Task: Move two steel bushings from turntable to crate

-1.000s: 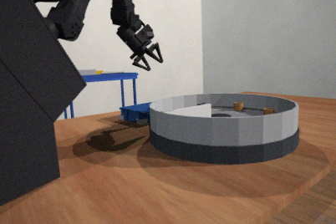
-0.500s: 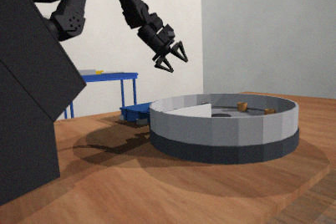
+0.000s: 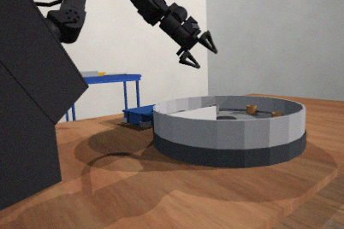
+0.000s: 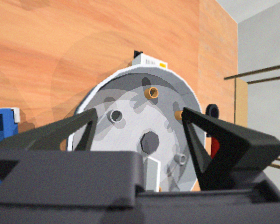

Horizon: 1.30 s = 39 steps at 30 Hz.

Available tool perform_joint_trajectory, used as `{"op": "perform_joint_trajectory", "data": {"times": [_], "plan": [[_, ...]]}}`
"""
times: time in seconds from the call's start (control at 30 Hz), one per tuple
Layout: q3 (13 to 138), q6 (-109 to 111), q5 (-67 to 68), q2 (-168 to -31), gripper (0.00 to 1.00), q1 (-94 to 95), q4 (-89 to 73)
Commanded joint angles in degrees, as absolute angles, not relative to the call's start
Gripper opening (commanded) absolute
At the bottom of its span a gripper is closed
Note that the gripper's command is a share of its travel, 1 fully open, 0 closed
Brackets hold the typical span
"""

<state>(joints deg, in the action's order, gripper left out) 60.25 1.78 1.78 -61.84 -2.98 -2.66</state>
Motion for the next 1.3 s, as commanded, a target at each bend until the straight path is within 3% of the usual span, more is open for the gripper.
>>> {"op": "perform_joint_trajectory", "data": {"times": [0.0,1.27], "plan": [[61.87,5.89,-5.79,-64.14,1.0,-6.37,-6.33],[71.71,48.18,-50.42,-93.13,1.0,-49.12,-51.93]]}}
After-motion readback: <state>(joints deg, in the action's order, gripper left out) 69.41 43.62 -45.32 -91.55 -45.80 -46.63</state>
